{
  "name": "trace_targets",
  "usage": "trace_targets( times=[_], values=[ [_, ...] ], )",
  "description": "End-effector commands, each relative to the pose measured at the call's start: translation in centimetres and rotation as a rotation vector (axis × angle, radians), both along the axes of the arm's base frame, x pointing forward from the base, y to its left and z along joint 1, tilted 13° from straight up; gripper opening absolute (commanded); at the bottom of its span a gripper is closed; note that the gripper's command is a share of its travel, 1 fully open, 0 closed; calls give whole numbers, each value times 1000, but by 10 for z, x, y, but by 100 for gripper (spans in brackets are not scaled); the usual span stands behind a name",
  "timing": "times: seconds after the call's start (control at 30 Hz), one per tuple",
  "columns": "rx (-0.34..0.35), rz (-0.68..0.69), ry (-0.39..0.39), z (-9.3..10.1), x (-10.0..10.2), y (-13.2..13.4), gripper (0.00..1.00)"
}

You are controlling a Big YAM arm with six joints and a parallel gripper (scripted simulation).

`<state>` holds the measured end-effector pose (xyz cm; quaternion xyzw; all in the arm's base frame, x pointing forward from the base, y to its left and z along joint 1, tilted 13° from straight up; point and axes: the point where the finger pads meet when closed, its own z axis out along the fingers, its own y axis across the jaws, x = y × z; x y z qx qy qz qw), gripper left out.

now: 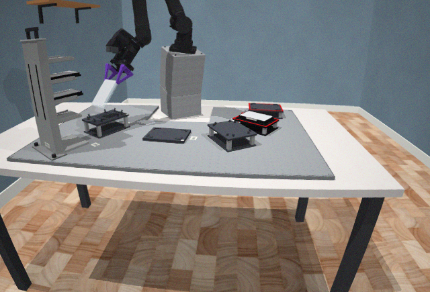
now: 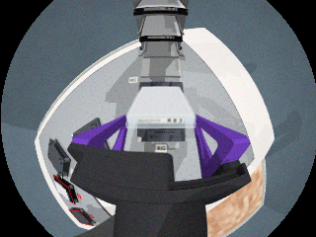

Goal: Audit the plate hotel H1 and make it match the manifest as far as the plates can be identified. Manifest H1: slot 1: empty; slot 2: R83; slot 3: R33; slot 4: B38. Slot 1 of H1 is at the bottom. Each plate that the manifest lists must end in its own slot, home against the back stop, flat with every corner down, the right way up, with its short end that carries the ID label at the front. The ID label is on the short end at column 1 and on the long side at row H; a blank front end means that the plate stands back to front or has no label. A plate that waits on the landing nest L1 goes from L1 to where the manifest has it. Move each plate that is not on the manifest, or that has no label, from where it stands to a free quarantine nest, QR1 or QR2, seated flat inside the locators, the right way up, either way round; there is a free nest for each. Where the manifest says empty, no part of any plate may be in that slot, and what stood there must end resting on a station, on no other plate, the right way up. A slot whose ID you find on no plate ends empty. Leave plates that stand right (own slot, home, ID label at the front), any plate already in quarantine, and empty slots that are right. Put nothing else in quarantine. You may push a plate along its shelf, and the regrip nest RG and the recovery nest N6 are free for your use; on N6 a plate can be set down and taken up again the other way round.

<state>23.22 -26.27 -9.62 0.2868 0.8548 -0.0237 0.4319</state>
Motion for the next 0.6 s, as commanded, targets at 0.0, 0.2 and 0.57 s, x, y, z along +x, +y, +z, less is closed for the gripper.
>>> trace_targets(
  times=[0.0, 0.2, 0.57],
  values=[
    [-20, -5, -17, 2, 4, -6, 86],
    [-27, -4, -20, 1, 6, -7, 86],
    [-23, -1, -18, -4, 7, -4, 86]
  ],
)
